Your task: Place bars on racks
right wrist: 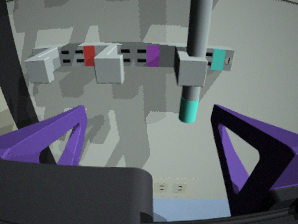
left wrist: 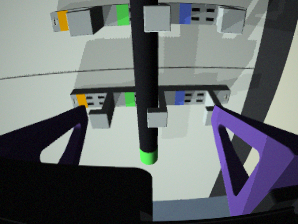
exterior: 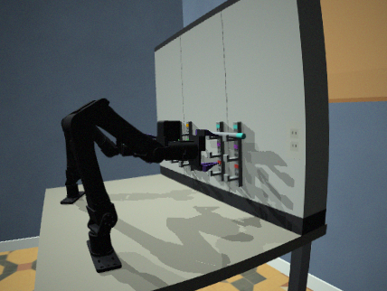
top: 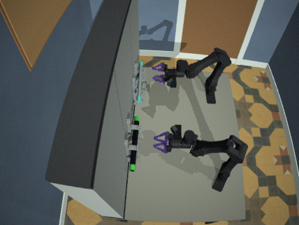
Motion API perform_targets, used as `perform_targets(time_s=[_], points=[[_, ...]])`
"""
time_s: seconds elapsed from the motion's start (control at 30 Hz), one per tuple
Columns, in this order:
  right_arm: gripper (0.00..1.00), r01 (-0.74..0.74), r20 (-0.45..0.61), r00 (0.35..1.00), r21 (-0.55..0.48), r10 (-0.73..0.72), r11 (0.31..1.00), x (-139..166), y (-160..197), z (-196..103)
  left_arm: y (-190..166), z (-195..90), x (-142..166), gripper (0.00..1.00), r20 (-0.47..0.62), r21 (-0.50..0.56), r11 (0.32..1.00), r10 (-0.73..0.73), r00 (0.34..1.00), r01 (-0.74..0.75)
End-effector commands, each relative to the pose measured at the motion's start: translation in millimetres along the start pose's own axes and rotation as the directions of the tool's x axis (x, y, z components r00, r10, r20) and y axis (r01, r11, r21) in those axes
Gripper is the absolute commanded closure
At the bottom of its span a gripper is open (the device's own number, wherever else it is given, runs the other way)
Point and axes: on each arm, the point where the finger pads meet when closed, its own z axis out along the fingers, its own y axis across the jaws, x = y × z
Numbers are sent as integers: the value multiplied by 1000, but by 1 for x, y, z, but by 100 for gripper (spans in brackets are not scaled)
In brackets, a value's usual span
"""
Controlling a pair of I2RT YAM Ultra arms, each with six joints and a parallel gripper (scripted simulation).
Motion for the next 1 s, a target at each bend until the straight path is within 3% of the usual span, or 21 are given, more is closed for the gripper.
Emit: perform_targets(time_s=[0.0,0.97], points=[[0,-27,-10,1000,72,28,997,-5,-22,-8,7,-5,5,0,-2,-21,1000,-21,1000,21],[0,-28,-12,1000,64,29,998,-49,4,-19,7,-5,5,0,-2,-21,1000,-21,1000,21]])
